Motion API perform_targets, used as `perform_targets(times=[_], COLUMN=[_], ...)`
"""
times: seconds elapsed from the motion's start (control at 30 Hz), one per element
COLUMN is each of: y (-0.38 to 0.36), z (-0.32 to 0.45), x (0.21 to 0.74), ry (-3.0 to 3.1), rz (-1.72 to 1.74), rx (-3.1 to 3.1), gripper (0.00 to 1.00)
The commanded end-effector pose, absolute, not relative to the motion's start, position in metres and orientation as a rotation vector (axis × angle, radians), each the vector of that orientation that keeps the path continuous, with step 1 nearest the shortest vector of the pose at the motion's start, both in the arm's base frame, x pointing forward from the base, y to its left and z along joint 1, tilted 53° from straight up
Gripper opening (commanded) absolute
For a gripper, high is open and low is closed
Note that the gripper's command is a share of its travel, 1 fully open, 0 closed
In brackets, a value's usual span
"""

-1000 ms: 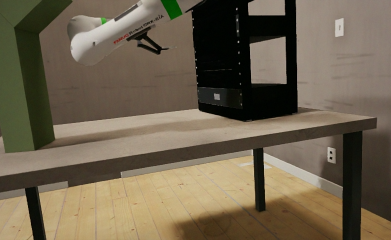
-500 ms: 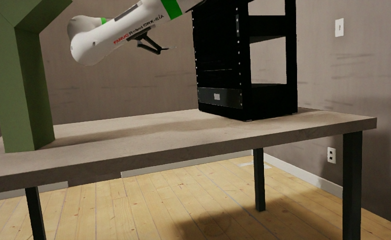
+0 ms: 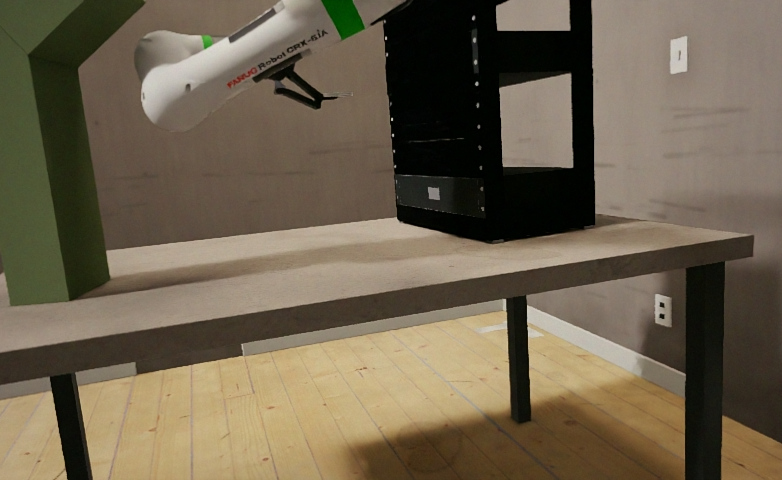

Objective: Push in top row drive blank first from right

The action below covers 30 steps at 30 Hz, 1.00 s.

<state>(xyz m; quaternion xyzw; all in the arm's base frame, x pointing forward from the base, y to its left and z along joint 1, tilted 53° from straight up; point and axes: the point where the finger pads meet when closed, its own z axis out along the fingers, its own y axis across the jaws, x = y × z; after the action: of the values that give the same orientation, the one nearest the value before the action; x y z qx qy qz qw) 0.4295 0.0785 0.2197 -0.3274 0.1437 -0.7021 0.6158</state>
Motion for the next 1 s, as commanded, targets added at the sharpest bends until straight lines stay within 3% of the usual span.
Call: perform_targets(times=[0.0,0.97], y=[0.078,0.093], z=[0.22,0.23], x=[0.429,0.443], ry=[0.331,0.331], rz=[-1.617,-1.617], rx=[-0.754,-0.754], gripper=[1.0,1.0])
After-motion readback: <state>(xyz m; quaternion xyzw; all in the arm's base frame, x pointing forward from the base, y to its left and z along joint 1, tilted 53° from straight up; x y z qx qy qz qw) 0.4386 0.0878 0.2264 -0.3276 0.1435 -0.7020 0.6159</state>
